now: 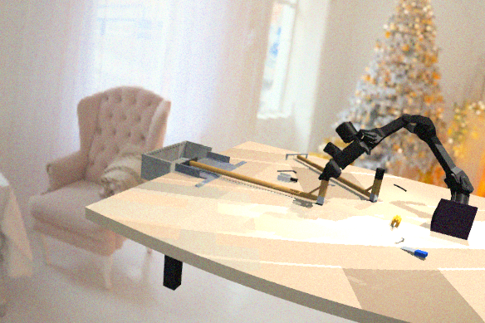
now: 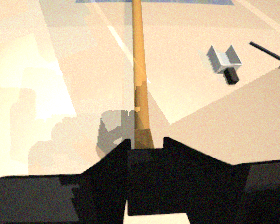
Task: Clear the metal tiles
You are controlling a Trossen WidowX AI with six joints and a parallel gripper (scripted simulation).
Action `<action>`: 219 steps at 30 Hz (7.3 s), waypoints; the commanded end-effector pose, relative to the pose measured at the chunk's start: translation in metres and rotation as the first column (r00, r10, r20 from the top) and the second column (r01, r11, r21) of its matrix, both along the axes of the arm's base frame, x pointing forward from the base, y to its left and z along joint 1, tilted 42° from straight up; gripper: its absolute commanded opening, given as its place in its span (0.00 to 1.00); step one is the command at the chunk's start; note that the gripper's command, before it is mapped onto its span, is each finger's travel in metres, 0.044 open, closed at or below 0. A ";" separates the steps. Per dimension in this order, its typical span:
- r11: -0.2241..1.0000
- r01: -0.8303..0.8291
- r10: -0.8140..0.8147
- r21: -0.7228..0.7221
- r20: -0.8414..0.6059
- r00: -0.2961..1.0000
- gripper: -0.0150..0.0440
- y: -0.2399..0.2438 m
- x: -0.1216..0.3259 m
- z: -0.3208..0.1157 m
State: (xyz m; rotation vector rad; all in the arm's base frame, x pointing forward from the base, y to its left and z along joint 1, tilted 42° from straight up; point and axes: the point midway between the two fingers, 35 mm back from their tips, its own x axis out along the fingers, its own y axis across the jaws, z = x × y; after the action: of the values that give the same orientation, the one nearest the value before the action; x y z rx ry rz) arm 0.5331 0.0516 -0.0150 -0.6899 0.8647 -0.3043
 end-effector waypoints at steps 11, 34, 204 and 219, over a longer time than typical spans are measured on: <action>1.000 -0.007 0.007 0.003 0.006 1.000 0.25 0.007 -0.014 0.004; 1.000 -0.008 0.008 0.005 0.004 1.000 0.25 0.012 -0.038 0.004; 1.000 0.007 -0.007 -0.004 0.006 1.000 0.25 -0.037 -0.191 0.037; 1.000 0.022 -0.022 -0.007 0.013 1.000 0.25 -0.049 -0.192 0.048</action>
State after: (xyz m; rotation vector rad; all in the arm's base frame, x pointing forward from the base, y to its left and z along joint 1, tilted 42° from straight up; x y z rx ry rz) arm 0.3398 0.0039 0.0275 -0.6925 0.8737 -0.3212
